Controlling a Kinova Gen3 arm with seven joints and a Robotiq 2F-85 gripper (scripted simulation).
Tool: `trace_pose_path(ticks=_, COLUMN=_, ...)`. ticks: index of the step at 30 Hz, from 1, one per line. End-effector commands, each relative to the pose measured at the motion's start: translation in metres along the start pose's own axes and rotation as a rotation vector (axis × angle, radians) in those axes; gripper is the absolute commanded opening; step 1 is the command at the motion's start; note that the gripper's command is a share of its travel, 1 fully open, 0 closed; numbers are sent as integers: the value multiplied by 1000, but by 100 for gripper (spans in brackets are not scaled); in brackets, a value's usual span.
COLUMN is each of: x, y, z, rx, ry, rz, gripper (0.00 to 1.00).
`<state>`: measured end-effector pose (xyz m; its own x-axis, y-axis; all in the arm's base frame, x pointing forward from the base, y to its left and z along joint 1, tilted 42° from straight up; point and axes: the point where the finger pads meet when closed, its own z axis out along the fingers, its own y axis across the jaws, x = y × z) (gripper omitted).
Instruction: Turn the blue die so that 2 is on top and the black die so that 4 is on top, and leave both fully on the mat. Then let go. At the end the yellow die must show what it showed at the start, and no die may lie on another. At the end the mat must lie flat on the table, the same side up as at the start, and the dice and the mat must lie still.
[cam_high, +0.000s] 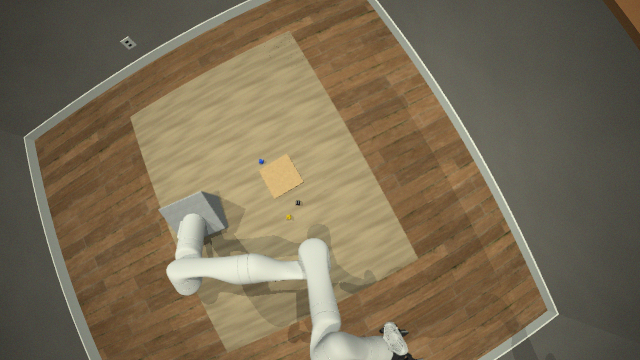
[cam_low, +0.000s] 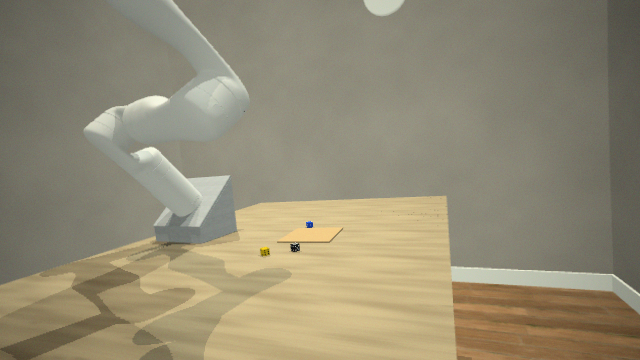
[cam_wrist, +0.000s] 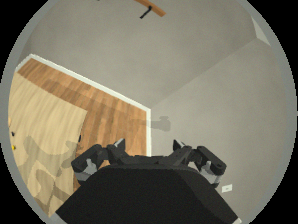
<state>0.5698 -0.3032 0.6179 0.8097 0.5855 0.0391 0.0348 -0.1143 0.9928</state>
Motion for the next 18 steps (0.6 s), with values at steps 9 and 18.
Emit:
trace_pose_path(ticks=9, x=30, y=-135, z=-34, rx=216, ry=-8, rz=238, gripper=100)
trace_pose_path(ticks=18, x=31, y=-261, z=-82, rx=423, ry=-108, rz=364, gripper=100)
